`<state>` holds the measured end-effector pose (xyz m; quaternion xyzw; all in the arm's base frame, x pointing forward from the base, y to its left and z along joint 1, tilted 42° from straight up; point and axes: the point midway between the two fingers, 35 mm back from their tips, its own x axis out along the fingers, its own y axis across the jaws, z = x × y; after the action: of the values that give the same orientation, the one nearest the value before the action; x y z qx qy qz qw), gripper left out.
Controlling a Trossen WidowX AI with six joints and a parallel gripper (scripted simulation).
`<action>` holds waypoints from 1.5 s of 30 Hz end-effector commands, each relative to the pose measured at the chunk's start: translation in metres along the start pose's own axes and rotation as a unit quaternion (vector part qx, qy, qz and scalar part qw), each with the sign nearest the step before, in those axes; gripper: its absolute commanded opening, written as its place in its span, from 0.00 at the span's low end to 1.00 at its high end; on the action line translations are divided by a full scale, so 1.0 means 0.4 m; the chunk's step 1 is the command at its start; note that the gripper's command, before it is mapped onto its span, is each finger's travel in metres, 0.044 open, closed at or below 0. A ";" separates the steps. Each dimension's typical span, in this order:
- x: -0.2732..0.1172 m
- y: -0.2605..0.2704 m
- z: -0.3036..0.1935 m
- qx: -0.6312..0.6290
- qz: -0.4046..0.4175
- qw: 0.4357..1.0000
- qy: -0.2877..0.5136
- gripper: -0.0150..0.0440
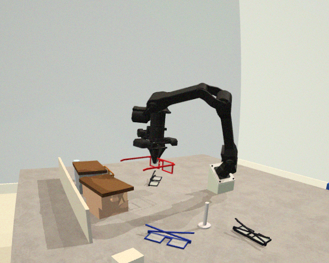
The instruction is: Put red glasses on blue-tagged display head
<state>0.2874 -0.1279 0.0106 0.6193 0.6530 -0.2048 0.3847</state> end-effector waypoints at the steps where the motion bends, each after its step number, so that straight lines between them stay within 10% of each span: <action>1: 0.028 -0.002 0.030 -0.013 -0.015 1.000 0.007 0.25; 45: 0.124 -0.003 0.036 -0.015 -0.020 1.000 0.014 0.25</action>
<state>0.2947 -0.1097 -0.0329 0.6014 0.6725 -0.1931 0.3857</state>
